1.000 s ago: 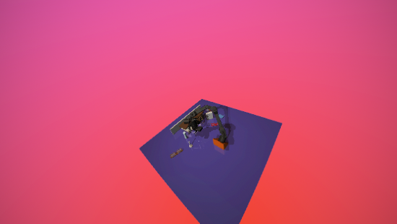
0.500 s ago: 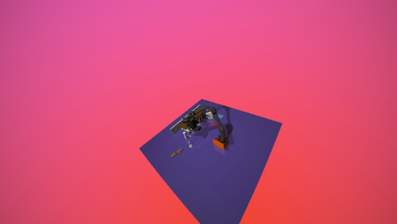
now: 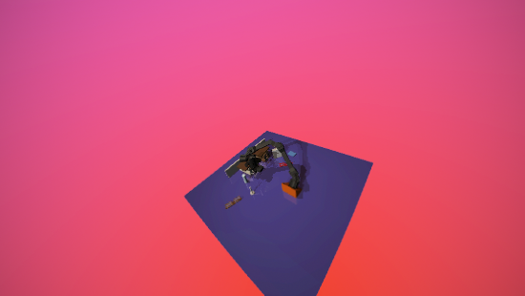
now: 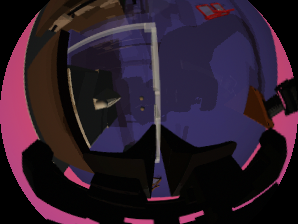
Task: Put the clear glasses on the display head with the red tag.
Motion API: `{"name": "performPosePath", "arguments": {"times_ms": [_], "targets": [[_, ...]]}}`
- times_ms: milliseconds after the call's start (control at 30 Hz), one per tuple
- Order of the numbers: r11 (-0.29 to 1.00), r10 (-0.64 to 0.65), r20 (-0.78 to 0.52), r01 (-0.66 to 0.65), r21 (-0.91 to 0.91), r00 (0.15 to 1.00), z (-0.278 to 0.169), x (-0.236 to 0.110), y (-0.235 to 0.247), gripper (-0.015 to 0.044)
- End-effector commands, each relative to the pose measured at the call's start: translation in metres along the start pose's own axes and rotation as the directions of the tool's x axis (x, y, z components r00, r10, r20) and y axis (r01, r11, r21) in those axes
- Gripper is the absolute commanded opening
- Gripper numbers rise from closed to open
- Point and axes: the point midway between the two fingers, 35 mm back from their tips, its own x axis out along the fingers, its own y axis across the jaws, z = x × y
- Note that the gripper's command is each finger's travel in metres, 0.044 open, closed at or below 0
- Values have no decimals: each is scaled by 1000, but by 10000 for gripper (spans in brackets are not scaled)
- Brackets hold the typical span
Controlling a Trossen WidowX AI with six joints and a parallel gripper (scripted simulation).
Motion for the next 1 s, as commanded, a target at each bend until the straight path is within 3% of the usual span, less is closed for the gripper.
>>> {"name": "performPosePath", "arguments": {"times_ms": [0,967], "targets": [[1000,7,2,-7,-1,1000,1,-1,7,0],[1000,8,2,-8,1,1000,1,-2,42,0]]}}
